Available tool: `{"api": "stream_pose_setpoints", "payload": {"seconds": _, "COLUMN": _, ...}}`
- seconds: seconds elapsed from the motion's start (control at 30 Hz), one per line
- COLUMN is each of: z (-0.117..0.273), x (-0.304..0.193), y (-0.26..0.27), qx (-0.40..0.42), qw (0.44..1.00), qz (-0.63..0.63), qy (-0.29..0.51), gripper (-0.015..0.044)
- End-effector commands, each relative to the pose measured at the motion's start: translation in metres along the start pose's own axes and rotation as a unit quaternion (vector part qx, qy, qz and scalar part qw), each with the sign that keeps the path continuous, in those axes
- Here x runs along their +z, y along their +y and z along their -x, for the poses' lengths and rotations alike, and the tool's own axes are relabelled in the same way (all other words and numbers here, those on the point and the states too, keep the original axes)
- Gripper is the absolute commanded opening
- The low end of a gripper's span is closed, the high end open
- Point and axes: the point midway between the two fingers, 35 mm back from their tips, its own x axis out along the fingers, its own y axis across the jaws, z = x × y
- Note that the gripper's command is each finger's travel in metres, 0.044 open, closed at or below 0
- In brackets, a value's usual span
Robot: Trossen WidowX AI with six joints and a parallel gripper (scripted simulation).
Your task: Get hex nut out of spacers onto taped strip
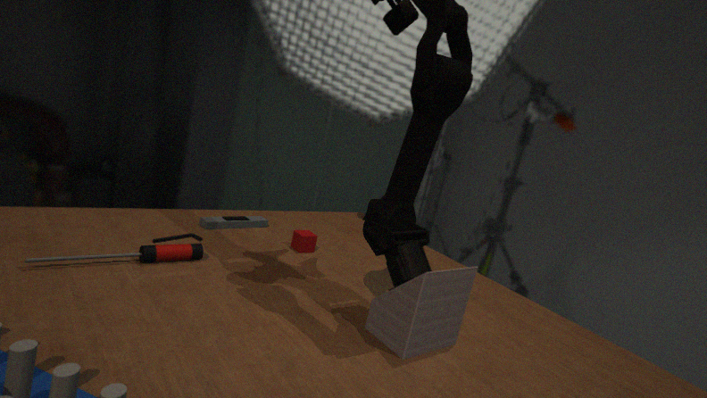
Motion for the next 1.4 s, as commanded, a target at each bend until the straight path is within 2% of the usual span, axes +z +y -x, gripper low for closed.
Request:
{"api": "stream_pose_setpoints", "payload": {"seconds": 0.0, "z": -0.001, "x": -0.002, "y": 0.0, "qx": 0.001, "qw": 1.0, "qz": 0.002, "qy": 0.003, "gripper": 0.0426}}
{"api": "stream_pose_setpoints", "payload": {"seconds": 0.1, "z": -0.016, "x": -0.026, "y": 0.0, "qx": 0.012, "qw": 0.998, "qz": 0.028, "qy": 0.048, "gripper": 0.044}}
{"api": "stream_pose_setpoints", "payload": {"seconds": 0.33, "z": -0.05, "x": -0.134, "y": 0.005, "qx": 0.035, "qw": 0.981, "qz": 0.082, "qy": 0.17, "gripper": 0.044}}
{"api": "stream_pose_setpoints", "payload": {"seconds": 0.47, "z": -0.051, "x": -0.201, "y": 0.005, "qx": 0.056, "qw": 0.963, "qz": 0.112, "qy": 0.241, "gripper": 0.044}}
{"api": "stream_pose_setpoints", "payload": {"seconds": 0.63, "z": -0.031, "x": -0.284, "y": 0.003, "qx": 0.09, "qw": 0.93, "qz": 0.148, "qy": 0.325, "gripper": 0.044}}
{"api": "stream_pose_setpoints", "payload": {"seconds": 0.83, "z": 0.024, "x": -0.376, "y": -0.003, "qx": 0.149, "qw": 0.873, "qz": 0.193, "qy": 0.421, "gripper": 0.044}}
{"api": "stream_pose_setpoints", "payload": {"seconds": 1.03, "z": 0.107, "x": -0.447, "y": -0.018, "qx": 0.218, "qw": 0.802, "qz": 0.229, "qy": 0.507, "gripper": 0.044}}
{"api": "stream_pose_setpoints", "payload": {"seconds": 1.2, "z": 0.189, "x": -0.483, "y": -0.038, "qx": 0.276, "qw": 0.733, "qz": 0.249, "qy": 0.57, "gripper": 0.044}}
{"api": "stream_pose_setpoints", "payload": {"seconds": 1.37, "z": 0.276, "x": -0.499, "y": -0.065, "qx": 0.342, "qw": 0.656, "qz": 0.267, "qy": 0.618, "gripper": 0.044}}
